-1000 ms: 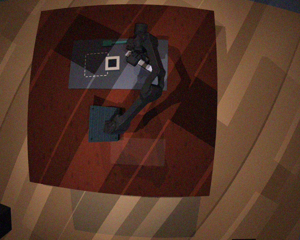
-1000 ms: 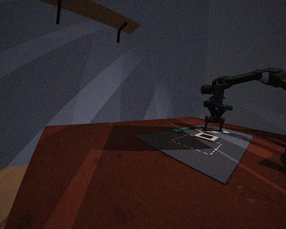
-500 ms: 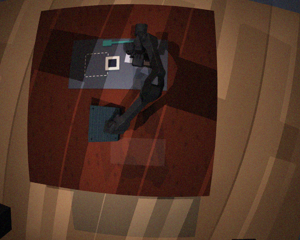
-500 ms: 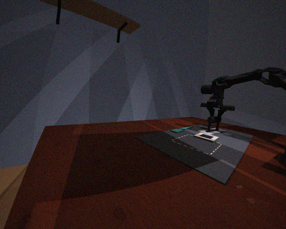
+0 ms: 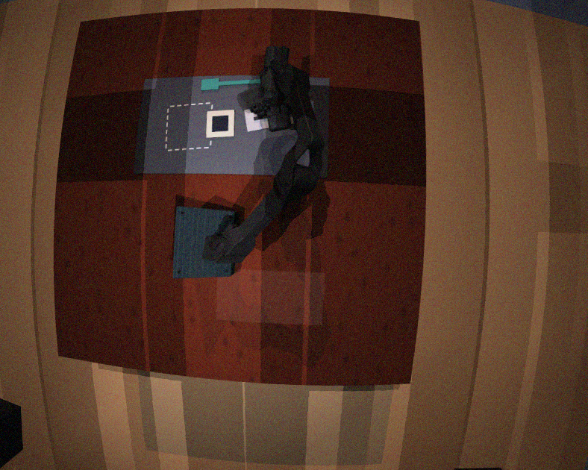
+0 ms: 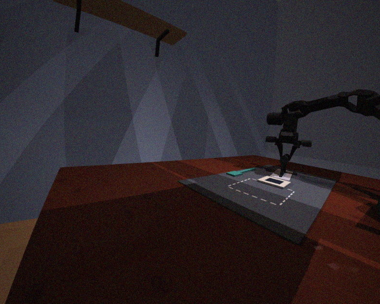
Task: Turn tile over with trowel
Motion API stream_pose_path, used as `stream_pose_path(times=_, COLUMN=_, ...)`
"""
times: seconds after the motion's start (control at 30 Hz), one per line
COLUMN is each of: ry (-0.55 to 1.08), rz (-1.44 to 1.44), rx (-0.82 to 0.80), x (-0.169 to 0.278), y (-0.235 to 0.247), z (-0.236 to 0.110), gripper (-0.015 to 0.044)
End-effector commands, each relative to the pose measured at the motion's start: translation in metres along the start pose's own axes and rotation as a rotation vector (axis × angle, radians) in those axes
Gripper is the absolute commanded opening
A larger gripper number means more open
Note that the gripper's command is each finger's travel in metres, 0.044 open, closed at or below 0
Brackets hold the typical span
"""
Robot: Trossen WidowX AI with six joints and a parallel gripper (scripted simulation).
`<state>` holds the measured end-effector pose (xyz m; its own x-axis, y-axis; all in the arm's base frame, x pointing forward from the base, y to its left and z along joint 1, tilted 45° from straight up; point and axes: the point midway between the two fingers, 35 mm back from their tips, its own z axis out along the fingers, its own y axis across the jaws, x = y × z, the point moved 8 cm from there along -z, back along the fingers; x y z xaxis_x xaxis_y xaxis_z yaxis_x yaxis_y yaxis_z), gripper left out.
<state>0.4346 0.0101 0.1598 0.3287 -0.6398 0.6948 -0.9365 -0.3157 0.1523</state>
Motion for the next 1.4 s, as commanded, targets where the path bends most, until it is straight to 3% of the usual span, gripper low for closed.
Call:
stream_pose_path(times=0.0, ry=0.001, rz=-0.017, rx=-0.002, x=0.000, y=0.000, z=0.000, gripper=0.0183)
stream_pose_path(times=0.13, ry=0.001, rz=-0.017, rx=-0.002, x=0.000, y=0.000, z=0.000, gripper=0.0270)
stream_pose_path(times=0.73, ry=0.001, rz=-0.017, rx=-0.002, x=0.000, y=0.000, z=0.000, gripper=0.0270)
stream_pose_path(times=0.93, ry=0.002, rz=-0.039, rx=-0.003, x=0.000, y=0.003, z=-0.044, gripper=0.0270)
stream_pose_path(times=1.37, ry=0.001, rz=-0.027, rx=-0.003, x=0.000, y=0.002, z=-0.034, gripper=0.0270)
